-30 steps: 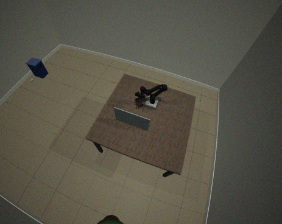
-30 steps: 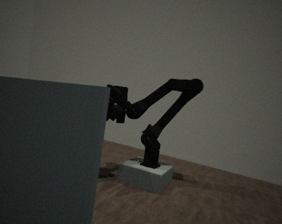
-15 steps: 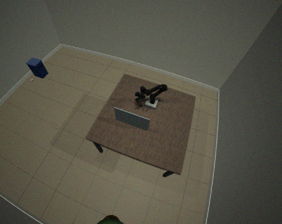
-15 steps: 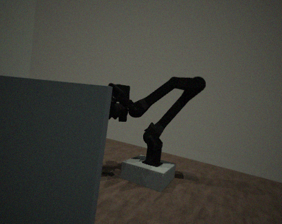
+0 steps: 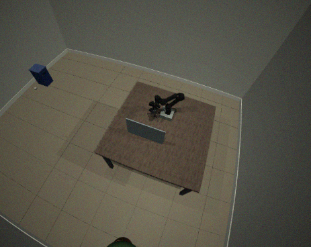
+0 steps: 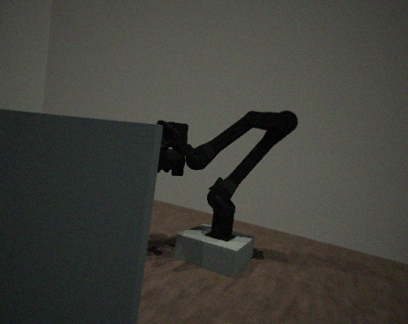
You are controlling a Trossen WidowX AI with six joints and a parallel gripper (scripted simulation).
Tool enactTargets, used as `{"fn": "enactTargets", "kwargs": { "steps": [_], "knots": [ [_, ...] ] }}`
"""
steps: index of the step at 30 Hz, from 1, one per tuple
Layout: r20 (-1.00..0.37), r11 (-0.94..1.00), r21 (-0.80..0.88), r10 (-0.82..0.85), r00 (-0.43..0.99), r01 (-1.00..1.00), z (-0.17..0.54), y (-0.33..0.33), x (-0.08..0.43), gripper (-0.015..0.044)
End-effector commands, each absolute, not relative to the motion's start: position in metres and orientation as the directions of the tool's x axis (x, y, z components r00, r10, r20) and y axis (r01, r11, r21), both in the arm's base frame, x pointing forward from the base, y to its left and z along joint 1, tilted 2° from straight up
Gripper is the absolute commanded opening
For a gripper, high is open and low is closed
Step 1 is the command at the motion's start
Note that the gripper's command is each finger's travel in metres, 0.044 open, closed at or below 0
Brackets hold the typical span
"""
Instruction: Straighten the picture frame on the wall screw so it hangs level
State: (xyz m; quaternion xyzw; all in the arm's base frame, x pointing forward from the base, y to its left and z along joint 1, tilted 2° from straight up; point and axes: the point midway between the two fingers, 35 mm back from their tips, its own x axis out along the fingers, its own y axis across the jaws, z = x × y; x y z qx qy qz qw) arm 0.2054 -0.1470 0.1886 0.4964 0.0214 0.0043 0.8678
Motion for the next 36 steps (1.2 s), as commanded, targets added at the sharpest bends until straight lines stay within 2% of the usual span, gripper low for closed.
{"fn": "enactTargets", "kwargs": {
  "steps": [1,13,31,36],
  "knots": [
    [-0.033,0.510,0.860,0.034,0.999,0.011,0.188,-0.146,0.205,0.0260],
    [-0.027,0.191,0.981,0.034,0.999,0.020,0.153,-0.157,0.267,0.0260],
    [-0.027,0.186,0.982,0.034,0.999,0.020,0.152,-0.157,0.268,0.0260],
    [-0.025,0.187,0.982,0.034,0.999,0.018,0.153,-0.160,0.297,0.0260]
  ]
}}
